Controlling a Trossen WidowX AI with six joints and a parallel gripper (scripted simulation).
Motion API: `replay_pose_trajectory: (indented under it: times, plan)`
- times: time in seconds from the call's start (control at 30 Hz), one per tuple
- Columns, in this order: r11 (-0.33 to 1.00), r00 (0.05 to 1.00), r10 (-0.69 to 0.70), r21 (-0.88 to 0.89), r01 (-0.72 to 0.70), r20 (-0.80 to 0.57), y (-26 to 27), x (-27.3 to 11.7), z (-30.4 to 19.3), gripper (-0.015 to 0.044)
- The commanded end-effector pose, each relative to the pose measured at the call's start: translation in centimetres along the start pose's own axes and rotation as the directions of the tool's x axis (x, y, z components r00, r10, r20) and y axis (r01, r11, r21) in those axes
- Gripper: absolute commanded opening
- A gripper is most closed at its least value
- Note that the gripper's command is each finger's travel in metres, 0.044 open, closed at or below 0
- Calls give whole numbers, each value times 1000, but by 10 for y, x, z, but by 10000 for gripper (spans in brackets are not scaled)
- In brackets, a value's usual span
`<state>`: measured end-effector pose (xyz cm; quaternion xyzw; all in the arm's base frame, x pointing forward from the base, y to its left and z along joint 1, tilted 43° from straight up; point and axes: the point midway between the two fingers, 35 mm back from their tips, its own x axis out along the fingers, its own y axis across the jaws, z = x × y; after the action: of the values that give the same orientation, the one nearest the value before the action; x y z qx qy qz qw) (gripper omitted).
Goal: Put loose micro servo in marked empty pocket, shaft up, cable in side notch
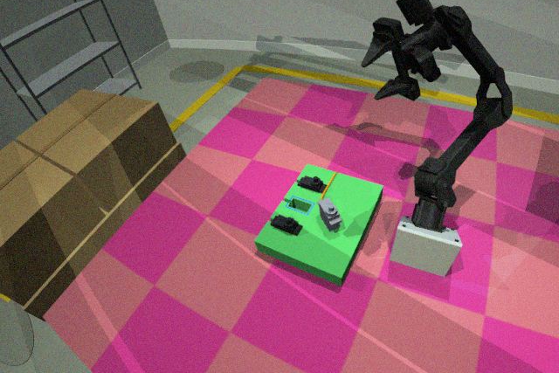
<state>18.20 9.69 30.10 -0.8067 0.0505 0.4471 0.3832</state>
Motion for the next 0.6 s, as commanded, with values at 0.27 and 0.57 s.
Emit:
replay_pose_trajectory:
  times: [0.27, 0.57]
  plan:
    - [975, 997, 81, 206, -78, -3, 3, 19, -3, 440]
    - [862, 982, 191, 479, -164, -8, 9, 46, -7, 440]
